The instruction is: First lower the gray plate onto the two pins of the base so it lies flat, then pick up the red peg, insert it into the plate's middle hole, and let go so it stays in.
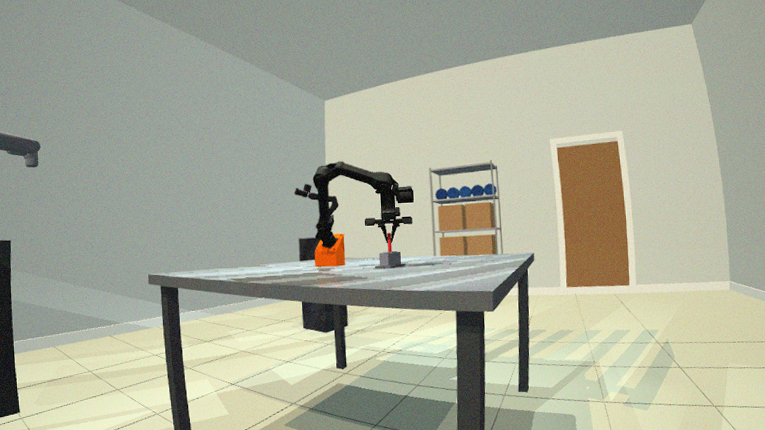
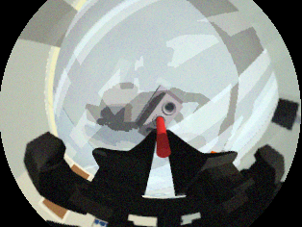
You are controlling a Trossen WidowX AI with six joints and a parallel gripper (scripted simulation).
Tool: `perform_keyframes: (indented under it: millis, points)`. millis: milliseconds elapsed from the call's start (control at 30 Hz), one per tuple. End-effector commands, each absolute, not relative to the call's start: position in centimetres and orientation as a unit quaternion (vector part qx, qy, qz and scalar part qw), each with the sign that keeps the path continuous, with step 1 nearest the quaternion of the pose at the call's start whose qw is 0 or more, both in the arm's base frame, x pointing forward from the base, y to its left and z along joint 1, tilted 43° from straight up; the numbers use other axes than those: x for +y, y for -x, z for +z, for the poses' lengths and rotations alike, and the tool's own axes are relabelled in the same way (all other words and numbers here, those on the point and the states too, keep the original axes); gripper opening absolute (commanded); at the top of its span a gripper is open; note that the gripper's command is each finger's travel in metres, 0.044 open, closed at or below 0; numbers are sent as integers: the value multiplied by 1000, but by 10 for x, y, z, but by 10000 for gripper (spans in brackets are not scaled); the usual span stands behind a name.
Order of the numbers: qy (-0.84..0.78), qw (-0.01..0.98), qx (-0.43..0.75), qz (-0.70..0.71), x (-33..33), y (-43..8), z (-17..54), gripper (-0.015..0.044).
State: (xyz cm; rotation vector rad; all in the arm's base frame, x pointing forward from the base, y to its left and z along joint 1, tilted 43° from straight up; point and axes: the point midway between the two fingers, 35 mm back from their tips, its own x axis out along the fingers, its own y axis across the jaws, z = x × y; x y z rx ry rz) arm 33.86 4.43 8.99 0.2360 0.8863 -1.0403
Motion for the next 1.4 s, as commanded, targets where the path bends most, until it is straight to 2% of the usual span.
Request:
perform_keyframes:
  millis: [0, 200, 400, 1367]
  points:
    - [-109, 769, 408, -479, 44, -339, 90, 0]
    - [-109, 769, 408, -479, 44, -339, 90, 0]
    - [-109, 769, 408, -479, 44, -339, 90, 150]
    - [-103, 772, 409, -476, 51, -334, 97, 150]
